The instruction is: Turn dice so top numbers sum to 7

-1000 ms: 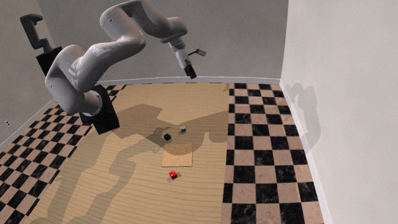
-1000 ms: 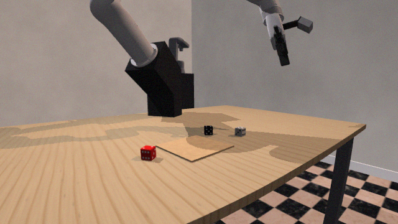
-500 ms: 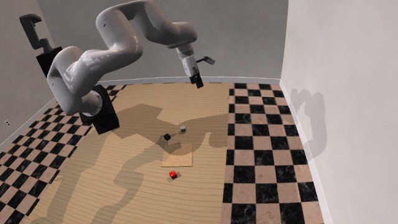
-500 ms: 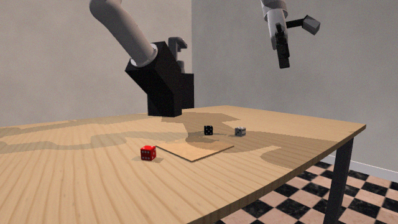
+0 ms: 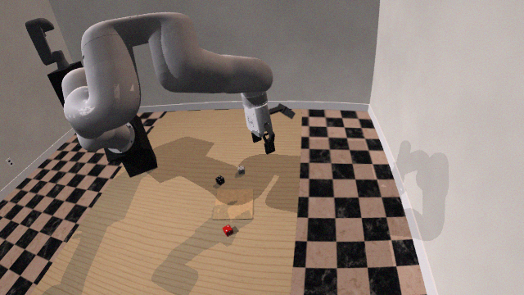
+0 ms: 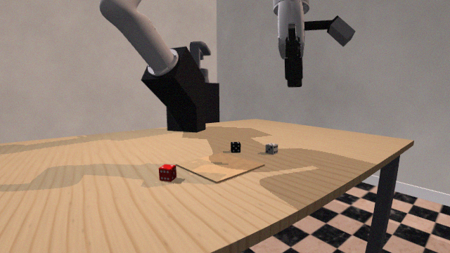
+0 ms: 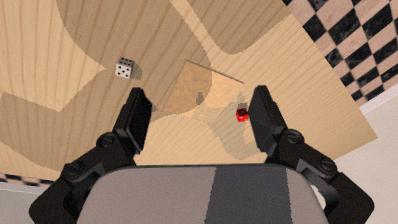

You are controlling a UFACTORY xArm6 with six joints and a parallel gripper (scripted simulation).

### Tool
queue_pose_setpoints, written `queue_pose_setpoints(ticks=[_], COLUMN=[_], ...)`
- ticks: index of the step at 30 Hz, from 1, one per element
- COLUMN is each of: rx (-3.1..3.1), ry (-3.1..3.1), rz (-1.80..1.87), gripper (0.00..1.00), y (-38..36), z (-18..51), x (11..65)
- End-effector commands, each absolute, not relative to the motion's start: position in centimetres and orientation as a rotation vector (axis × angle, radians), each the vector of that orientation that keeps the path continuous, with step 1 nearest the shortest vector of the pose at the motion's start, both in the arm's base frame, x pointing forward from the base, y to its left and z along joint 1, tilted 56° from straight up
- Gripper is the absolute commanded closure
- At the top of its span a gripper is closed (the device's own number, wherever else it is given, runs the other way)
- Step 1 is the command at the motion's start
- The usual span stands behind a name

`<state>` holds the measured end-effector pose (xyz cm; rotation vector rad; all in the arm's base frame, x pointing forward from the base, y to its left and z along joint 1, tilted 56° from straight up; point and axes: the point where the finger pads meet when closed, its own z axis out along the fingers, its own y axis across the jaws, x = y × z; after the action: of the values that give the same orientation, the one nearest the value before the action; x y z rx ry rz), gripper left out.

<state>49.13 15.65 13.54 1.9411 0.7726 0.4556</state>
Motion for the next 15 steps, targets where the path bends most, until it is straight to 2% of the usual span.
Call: queue_pose_setpoints(ticks=[1,2,6,8,15], rx=[1.969,1.976,1.976,1.984,1.985], ry=[0.823,0.839,0.839,0.869,0.905], rz=[0.420,0.399,0.399,0.365,0.332], gripper=[0.00,0.00,0.00,0.00,0.00], y=[11.7,9.3,9.3,5.1,0.4], z=[16.4,17.7,17.7,19.8,21.7], x=[48.8,48.3,48.3,46.9,44.5])
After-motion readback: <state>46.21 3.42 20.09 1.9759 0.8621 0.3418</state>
